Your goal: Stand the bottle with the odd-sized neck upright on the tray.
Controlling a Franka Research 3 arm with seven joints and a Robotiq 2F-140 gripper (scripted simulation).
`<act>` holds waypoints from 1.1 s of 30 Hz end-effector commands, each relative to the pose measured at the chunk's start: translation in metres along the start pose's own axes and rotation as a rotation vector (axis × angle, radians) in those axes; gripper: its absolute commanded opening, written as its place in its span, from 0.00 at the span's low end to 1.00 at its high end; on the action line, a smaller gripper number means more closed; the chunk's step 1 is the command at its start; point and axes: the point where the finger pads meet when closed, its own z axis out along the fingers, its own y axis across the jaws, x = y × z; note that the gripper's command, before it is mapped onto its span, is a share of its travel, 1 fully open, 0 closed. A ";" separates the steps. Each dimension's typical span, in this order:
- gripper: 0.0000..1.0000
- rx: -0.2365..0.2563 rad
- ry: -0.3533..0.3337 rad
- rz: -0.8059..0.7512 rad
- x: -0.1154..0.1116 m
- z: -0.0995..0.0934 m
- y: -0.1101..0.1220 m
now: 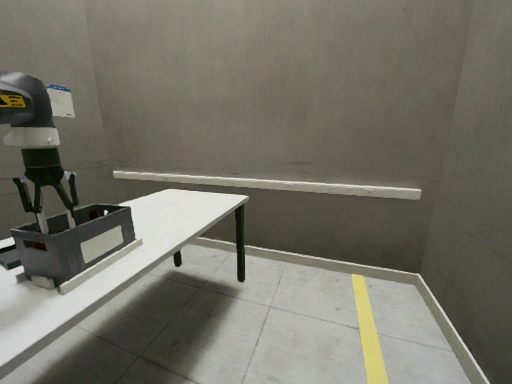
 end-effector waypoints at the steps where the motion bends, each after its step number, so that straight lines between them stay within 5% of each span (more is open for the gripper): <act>1: 0.44 -0.007 0.001 0.006 0.000 0.003 0.002; 33: 0.44 -0.007 0.001 0.006 0.000 0.024 0.002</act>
